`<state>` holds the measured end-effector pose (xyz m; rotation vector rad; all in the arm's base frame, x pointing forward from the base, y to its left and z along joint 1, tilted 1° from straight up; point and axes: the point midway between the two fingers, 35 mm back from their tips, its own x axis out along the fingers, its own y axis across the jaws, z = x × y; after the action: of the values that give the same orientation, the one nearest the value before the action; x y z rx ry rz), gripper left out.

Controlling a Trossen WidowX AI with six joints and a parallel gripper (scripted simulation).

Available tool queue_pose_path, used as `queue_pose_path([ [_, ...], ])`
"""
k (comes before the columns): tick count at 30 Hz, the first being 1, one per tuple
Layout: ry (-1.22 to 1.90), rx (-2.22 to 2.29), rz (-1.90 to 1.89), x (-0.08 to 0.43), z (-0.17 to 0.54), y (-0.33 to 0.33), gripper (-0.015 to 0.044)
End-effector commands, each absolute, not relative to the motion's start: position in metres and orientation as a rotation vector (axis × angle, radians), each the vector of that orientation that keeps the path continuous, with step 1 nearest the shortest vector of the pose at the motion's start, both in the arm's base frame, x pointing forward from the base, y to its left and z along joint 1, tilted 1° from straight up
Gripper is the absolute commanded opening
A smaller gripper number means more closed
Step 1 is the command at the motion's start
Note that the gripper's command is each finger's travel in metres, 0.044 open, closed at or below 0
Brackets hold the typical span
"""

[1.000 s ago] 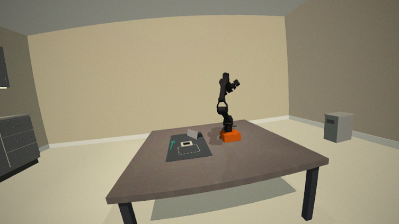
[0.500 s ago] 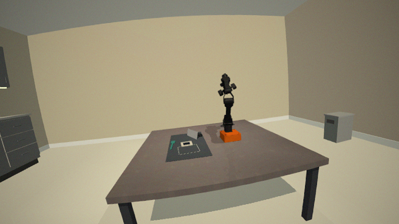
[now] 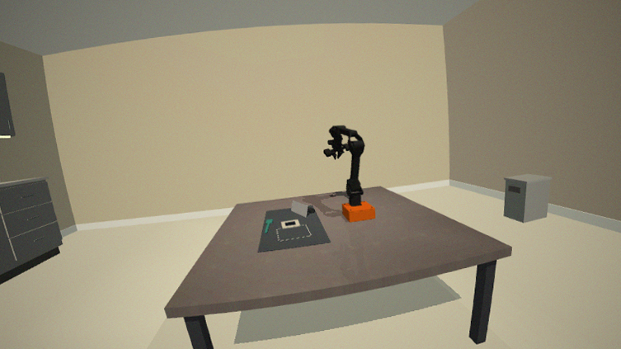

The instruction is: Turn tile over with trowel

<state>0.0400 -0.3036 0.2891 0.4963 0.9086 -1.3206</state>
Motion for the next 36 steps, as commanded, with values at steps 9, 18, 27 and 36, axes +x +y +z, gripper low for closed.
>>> queue_pose_path([
  [9, 1.021, 0.554, -1.129, 0.116, 0.24, -0.324, 0.01],
  [18, 1.179, 0.722, -0.94, 0.234, 0.148, -0.313, 0.01],
  [27, 1.387, 0.841, -0.852, 0.312, 0.054, -0.26, 0.01],
  [36, 1.39, 0.842, -0.851, 0.317, 0.05, -0.257, 0.01],
])
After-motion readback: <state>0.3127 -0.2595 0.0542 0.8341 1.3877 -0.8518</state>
